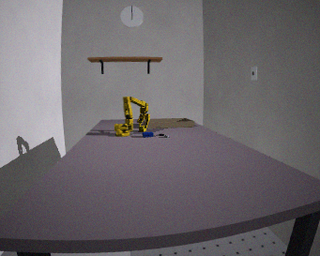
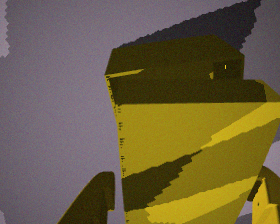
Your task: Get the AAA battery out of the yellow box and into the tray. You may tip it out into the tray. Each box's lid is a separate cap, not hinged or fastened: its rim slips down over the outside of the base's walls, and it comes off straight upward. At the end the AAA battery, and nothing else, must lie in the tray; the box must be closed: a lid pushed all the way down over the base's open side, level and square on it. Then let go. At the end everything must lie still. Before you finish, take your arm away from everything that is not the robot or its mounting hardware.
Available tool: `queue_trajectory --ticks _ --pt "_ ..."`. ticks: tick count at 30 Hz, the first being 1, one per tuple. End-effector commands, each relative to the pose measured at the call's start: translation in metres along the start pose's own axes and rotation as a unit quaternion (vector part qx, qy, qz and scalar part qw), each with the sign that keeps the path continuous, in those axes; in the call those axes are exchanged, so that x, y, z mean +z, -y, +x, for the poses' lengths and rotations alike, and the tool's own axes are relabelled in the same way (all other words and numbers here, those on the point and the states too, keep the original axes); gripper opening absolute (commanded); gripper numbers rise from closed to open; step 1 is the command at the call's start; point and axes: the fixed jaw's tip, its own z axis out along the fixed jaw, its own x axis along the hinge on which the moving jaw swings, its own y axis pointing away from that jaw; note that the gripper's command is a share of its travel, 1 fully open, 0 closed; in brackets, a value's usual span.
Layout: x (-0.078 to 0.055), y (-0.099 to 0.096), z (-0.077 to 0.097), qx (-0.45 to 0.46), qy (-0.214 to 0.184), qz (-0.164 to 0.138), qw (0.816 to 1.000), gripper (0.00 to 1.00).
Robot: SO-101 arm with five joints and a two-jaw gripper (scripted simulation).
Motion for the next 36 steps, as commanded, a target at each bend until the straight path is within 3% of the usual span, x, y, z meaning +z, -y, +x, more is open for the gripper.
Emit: queue_trajectory --ticks 1,36 --pt "-0.0009 -0.0017 0.0016 0.004 -0.007 -0.002 1.000 0.28" --pt "-0.0009 -0.0017 0.0016 0.004 -0.007 -0.002 1.000 0.21"
